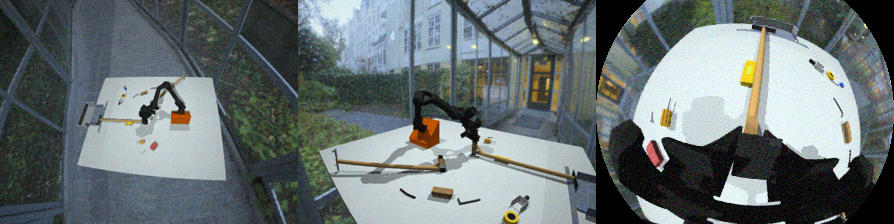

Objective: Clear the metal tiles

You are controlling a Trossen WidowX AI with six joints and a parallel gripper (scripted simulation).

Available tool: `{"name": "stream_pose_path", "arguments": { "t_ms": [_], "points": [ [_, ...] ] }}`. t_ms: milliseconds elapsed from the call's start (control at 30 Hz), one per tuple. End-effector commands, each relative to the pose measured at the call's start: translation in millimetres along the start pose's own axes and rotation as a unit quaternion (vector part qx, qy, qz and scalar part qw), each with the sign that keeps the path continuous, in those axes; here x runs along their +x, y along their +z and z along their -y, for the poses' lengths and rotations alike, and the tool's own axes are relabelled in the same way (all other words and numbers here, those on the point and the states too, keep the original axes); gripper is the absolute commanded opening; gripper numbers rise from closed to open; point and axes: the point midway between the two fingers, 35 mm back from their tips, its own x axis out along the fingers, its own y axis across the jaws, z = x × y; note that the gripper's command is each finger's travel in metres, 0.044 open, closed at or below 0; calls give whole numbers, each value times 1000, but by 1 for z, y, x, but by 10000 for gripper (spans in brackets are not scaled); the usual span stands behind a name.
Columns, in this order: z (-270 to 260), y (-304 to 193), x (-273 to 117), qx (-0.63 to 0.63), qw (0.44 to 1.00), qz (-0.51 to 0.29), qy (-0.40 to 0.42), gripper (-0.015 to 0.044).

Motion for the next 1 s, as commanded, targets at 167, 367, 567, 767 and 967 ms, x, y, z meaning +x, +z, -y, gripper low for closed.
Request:
{"name": "stream_pose_path", "arguments": {
  "t_ms": [167,367,567,767,967],
  "points": [
    [0,-7,-12,3,1000,8,1,0],
    [1,-15,-17,3,1000,8,1,0],
    [3,-23,-22,3,1000,9,1,0],
    [5,-31,-27,3,1000,9,0,0],
    [8,-40,-32,2,1000,10,0,0]
  ]
}}
